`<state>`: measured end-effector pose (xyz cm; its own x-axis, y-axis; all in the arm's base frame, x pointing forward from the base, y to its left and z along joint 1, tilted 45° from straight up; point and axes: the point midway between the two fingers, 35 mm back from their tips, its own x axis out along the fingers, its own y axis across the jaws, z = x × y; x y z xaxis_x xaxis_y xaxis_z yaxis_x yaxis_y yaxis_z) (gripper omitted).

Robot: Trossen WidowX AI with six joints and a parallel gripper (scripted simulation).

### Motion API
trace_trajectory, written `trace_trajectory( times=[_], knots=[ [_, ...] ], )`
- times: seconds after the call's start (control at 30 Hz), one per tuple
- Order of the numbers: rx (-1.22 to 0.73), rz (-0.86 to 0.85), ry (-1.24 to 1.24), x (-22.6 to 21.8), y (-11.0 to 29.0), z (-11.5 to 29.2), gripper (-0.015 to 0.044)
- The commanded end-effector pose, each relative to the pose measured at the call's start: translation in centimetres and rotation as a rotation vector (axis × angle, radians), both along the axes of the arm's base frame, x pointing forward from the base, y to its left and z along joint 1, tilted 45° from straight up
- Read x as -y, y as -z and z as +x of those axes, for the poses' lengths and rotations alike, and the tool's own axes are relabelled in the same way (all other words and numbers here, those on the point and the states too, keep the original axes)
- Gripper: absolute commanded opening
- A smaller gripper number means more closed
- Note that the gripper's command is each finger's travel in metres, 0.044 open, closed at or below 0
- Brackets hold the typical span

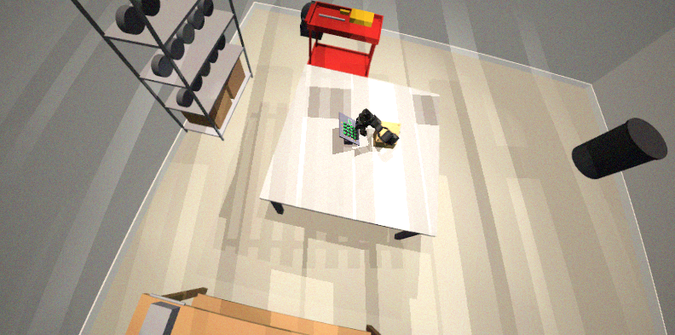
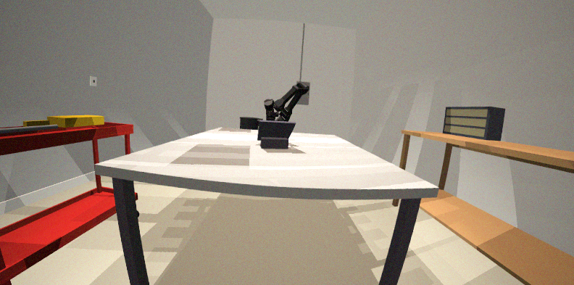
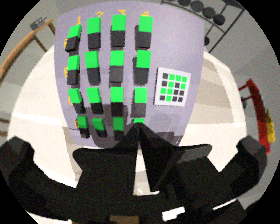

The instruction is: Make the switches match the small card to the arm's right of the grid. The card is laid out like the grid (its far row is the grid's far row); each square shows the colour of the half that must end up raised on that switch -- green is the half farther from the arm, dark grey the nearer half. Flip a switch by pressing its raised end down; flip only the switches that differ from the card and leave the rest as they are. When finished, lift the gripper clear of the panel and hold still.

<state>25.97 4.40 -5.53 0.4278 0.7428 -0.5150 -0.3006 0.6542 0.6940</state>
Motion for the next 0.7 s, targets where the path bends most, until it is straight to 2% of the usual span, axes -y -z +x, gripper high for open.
trace_trajectory(
  times=[0.0, 0.17, 0.43, 0.67],
  knots=[
    [-0.004, -0.003, 0.002, 0.0, 0.1, 0.0, 0.0000],
    [-0.001, -0.001, 0.000, 0.1, 0.0, 0.0, 0.0000],
    [0.010, 0.000, 0.020, 4.7, -3.0, -2.9, 0.0000],
    [0.011, 0.000, 0.021, 4.7, -3.6, -2.6, 0.0000]
  ],
)
